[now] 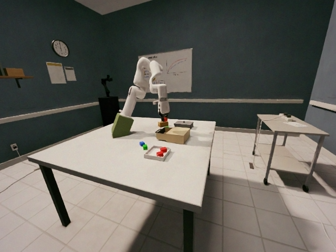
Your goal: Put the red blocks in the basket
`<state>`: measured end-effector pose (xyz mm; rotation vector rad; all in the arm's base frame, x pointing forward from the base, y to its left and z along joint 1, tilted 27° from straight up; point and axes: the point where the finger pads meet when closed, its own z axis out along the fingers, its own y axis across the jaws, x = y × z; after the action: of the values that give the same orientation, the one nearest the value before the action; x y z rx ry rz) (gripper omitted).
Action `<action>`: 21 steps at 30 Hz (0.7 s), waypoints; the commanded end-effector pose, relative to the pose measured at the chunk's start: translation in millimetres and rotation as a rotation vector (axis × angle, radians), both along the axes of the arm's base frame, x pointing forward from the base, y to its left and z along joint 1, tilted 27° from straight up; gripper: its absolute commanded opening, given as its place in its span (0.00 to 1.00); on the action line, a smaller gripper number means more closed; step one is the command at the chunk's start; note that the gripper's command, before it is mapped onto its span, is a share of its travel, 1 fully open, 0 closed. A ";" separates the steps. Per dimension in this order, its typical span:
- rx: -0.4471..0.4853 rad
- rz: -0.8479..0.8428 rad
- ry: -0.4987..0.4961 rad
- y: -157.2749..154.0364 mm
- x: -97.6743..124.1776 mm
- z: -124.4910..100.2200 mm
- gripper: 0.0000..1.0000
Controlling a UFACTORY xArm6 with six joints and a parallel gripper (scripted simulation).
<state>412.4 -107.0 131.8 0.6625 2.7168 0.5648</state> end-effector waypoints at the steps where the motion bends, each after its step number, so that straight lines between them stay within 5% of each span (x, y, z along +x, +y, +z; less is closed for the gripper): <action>1: 0.092 -0.244 0.097 -48.6 18.3 -8.7 0.00; 11: 0.239 -0.649 0.196 -155.0 24.0 -42.9 0.00; 21: 0.381 -1.021 0.292 -222.4 14.5 -72.9 0.00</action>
<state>424.5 -290.5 76.1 1.8539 2.2240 0.6921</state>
